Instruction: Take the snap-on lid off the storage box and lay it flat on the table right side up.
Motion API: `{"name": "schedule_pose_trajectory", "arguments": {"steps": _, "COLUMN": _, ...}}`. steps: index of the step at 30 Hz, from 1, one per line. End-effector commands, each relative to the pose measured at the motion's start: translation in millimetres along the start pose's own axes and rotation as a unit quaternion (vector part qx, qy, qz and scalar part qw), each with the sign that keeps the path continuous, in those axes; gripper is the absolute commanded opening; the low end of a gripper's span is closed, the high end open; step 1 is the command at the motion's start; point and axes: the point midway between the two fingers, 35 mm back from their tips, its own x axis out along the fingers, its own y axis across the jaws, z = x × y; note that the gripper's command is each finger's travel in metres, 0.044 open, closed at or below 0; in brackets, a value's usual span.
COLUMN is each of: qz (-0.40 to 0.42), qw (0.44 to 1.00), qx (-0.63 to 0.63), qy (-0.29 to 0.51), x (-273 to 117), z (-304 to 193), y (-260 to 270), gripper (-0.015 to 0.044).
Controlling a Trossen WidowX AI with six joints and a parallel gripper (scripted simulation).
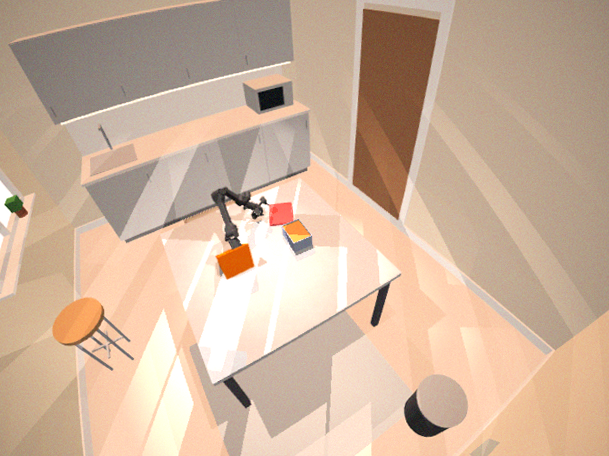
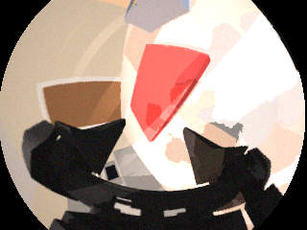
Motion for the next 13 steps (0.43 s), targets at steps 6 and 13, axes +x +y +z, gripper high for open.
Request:
{"name": "schedule_pose_trajectory", "arguments": {"steps": 6, "qz": 0.0, "qw": 1.0, "qx": 0.002, "qy": -0.002, "x": -15, "z": 2, "y": -13, "gripper": 0.044}}
{"name": "schedule_pose_trajectory", "arguments": {"steps": 13, "qz": -0.001, "qw": 1.0, "qx": 0.002, "qy": -0.002, "x": -26, "z": 2, "y": -22, "gripper": 0.044}}
